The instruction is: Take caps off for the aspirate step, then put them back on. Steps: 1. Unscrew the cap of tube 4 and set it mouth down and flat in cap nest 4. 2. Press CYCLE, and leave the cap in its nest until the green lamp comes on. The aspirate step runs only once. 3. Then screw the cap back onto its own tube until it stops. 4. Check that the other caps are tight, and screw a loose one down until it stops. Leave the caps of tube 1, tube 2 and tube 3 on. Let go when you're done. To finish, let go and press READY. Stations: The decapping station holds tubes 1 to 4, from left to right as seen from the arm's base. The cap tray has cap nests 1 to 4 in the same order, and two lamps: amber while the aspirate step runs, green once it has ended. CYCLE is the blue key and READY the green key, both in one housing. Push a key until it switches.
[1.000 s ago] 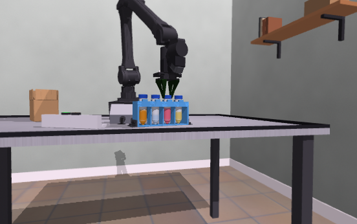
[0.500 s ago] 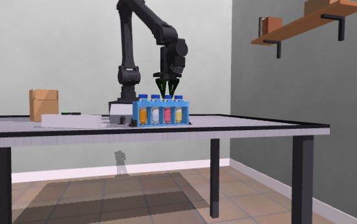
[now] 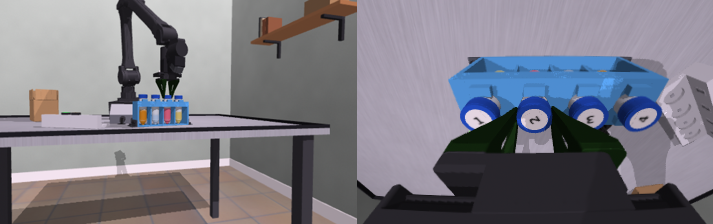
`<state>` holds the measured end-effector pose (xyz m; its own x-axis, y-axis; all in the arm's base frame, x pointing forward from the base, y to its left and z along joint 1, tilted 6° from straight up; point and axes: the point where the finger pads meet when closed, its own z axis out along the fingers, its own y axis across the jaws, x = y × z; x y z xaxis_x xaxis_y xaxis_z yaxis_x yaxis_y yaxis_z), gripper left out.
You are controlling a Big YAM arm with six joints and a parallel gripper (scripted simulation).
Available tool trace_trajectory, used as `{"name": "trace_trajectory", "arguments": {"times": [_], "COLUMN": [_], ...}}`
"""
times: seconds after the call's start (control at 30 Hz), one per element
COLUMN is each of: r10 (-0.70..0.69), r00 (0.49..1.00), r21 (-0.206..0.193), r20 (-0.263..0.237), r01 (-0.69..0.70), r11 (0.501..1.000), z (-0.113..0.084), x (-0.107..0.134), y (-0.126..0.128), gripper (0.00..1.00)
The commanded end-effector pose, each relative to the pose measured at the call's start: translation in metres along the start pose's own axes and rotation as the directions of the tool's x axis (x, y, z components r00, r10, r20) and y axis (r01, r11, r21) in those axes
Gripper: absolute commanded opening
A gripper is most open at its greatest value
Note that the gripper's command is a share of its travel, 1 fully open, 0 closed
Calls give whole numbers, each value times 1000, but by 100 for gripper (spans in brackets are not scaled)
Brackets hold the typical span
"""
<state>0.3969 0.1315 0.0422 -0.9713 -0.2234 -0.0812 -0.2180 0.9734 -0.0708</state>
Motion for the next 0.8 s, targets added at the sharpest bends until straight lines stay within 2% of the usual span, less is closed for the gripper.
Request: {"name": "trace_trajectory", "arguments": {"times": [0.0,0.03,0.1,0.13,0.5,0.53,0.6,0.77], "r10": [139,139,139,118,118,140,139,130], "r00": [990,990,990,993,993,990,989,990], "r21": [-2,-2,-2,-8,-8,-9,-18,-19], "r20": [-4,-4,-5,25,25,22,55,56], "r01": [-139,-139,-139,-118,-118,-140,-138,-129], "r11": [990,990,990,993,993,990,990,992], "z": [7,7,7,-7,-7,-14,-31,-44], "x": [0,0,0,-11,-11,-7,-22,-21], "y": [-5,-5,-5,0,0,-6,-3,1], "gripper": [0,49,49,49,49,49,49,49]}}
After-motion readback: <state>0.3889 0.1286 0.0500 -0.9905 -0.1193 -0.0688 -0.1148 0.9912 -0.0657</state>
